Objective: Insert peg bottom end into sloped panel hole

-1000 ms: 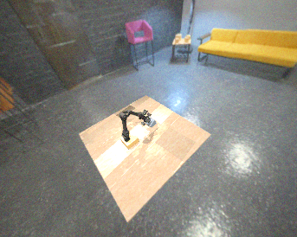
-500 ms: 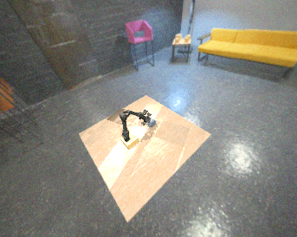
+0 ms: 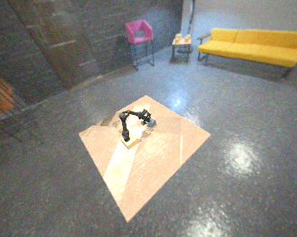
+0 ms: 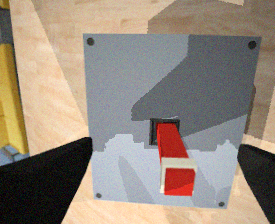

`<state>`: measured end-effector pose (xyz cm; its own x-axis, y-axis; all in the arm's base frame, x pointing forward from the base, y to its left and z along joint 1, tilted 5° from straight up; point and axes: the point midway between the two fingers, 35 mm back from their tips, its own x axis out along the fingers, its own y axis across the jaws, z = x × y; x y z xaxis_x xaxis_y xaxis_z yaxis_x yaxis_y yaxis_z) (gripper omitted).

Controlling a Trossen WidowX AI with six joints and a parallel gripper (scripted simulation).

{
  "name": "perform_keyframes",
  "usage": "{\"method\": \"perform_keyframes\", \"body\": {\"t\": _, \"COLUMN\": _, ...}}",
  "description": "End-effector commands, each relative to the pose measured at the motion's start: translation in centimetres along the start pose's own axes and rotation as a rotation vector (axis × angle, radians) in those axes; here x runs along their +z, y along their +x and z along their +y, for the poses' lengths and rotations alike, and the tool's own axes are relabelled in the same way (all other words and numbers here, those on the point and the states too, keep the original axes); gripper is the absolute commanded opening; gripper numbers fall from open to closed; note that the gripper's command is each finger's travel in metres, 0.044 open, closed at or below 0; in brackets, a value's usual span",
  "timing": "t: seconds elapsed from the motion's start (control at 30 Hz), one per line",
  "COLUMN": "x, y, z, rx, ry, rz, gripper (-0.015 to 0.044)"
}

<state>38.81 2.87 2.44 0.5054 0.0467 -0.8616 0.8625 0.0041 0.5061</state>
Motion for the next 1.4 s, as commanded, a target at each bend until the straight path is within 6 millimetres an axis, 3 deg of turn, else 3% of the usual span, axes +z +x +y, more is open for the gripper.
{"method": "perform_keyframes", "body": {"t": 0.0, "x": 0.0, "y": -0.5, "z": 0.1, "rx": -0.002, "ry": 0.0, "rz": 0.0, "gripper": 0.044}}
{"method": "perform_keyframes", "body": {"t": 1.37, "x": -0.1, "y": -6.5, "z": 0.7, "rx": -0.01, "ry": 0.002, "rz": -0.003, "gripper": 0.044}}
